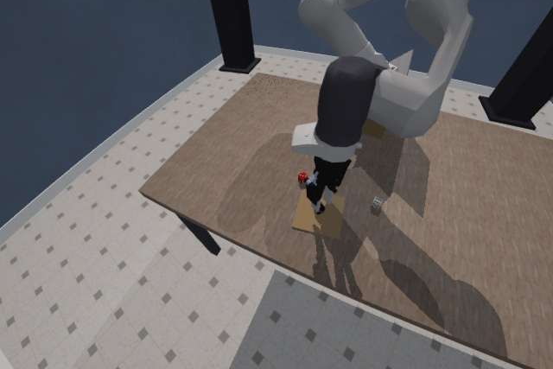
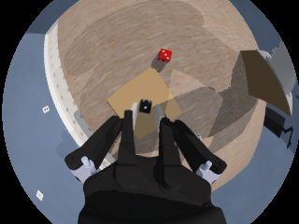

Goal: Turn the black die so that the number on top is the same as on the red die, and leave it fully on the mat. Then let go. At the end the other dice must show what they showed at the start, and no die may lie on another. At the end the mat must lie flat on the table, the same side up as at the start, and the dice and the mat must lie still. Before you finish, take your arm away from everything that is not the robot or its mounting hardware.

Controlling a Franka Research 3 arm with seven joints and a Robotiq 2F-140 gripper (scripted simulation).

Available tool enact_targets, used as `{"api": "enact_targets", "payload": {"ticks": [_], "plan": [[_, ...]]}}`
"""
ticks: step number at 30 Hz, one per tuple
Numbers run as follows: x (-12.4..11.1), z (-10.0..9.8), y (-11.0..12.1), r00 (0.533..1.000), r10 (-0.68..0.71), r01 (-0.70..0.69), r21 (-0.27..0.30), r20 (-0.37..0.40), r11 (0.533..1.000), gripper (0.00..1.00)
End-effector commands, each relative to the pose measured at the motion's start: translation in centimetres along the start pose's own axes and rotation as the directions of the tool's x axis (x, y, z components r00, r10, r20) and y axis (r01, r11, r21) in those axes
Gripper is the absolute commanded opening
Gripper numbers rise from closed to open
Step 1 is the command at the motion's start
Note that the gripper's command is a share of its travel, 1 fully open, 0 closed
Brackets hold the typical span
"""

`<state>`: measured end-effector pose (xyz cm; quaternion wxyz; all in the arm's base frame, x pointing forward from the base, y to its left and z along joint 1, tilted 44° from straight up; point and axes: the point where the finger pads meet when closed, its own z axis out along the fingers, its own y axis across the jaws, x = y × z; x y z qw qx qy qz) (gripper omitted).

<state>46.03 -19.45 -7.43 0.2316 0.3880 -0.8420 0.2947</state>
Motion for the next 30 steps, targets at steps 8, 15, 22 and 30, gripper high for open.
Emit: {"api": "enact_targets", "payload": {"ticks": [8,15,22,30], "plan": [[-0.06,0.08,0.00,1.000,-0.002,0.002,-0.001,0.001,1.000,0.25],[-0.06,0.08,0.00,1.000,-0.002,0.002,-0.001,0.001,1.000,0.25],[-0.06,0.09,0.00,1.000,-0.002,0.002,-0.001,0.001,1.000,0.25],[-0.06,0.45,0.00,1.000,-0.002,0.002,-0.001,0.001,1.000,0.25]]}}
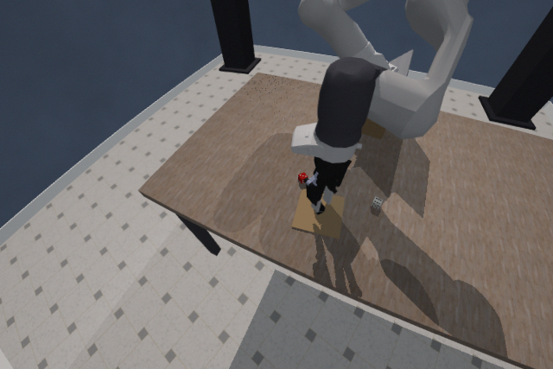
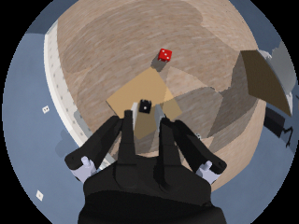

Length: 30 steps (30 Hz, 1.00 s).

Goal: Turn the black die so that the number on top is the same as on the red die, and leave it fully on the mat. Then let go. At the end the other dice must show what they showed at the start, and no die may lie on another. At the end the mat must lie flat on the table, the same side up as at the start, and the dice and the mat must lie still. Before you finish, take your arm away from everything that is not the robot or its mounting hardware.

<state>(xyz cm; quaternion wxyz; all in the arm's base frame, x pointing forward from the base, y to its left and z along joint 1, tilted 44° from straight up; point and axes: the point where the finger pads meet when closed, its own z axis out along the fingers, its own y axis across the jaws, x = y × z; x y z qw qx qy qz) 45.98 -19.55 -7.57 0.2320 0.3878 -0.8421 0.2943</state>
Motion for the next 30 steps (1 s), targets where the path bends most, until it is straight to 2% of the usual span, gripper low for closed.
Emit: {"api": "enact_targets", "payload": {"ticks": [1,12,30], "plan": [[-0.1,0.4,0.0,1.000,-0.002,0.002,0.001,0.002,1.000,0.25],[-0.1,2.2,0.0,1.000,-0.002,0.002,0.001,0.002,1.000,0.25],[-0.1,2.8,0.0,1.000,-0.002,0.002,0.001,0.002,1.000,0.25]]}}
